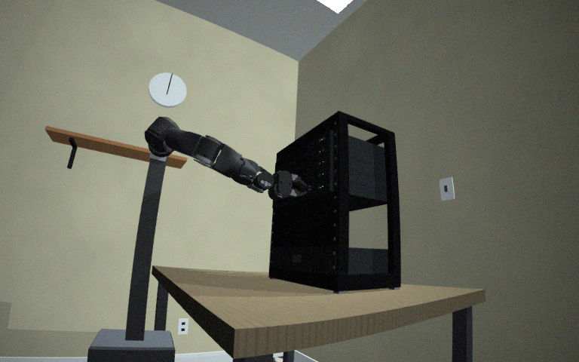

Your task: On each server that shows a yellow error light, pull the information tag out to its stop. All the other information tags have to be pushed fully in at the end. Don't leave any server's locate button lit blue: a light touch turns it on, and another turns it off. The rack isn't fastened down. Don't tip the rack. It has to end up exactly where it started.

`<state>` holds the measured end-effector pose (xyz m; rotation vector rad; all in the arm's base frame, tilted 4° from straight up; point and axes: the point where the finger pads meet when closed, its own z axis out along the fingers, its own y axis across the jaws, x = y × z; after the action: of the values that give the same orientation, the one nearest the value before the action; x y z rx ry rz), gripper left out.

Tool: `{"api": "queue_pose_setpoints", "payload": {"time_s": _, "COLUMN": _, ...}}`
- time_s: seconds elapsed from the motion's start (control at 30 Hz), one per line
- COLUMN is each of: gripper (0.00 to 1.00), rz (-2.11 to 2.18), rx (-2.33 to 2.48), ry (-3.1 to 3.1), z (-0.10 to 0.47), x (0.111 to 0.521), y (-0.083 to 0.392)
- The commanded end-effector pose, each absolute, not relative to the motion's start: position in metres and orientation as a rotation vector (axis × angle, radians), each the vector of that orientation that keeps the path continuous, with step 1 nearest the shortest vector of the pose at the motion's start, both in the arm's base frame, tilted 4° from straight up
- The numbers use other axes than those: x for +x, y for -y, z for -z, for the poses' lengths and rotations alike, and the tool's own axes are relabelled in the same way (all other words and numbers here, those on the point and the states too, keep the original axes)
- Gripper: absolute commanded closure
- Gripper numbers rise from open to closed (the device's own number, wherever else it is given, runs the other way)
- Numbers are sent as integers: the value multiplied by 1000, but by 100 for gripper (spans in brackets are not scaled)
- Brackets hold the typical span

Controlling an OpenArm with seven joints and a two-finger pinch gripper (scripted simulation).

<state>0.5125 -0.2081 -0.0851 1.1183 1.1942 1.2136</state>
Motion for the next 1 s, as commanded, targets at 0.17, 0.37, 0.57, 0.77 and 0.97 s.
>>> {"api": "queue_pose_setpoints", "payload": {"time_s": 0.17, "gripper": 100, "rz": -1212, "rx": 1121, "ry": -1191, "z": 86, "x": 505, "y": 208}}
{"api": "queue_pose_setpoints", "payload": {"time_s": 0.37, "gripper": 100, "rz": -1212, "rx": 1121, "ry": -1191, "z": 86, "x": 505, "y": 208}}
{"api": "queue_pose_setpoints", "payload": {"time_s": 0.57, "gripper": 100, "rz": -1210, "rx": 1124, "ry": -1195, "z": 89, "x": 497, "y": 209}}
{"api": "queue_pose_setpoints", "payload": {"time_s": 0.77, "gripper": 100, "rz": -1211, "rx": 1123, "ry": -1192, "z": 87, "x": 493, "y": 209}}
{"api": "queue_pose_setpoints", "payload": {"time_s": 0.97, "gripper": 100, "rz": -1211, "rx": 1123, "ry": -1192, "z": 87, "x": 493, "y": 209}}
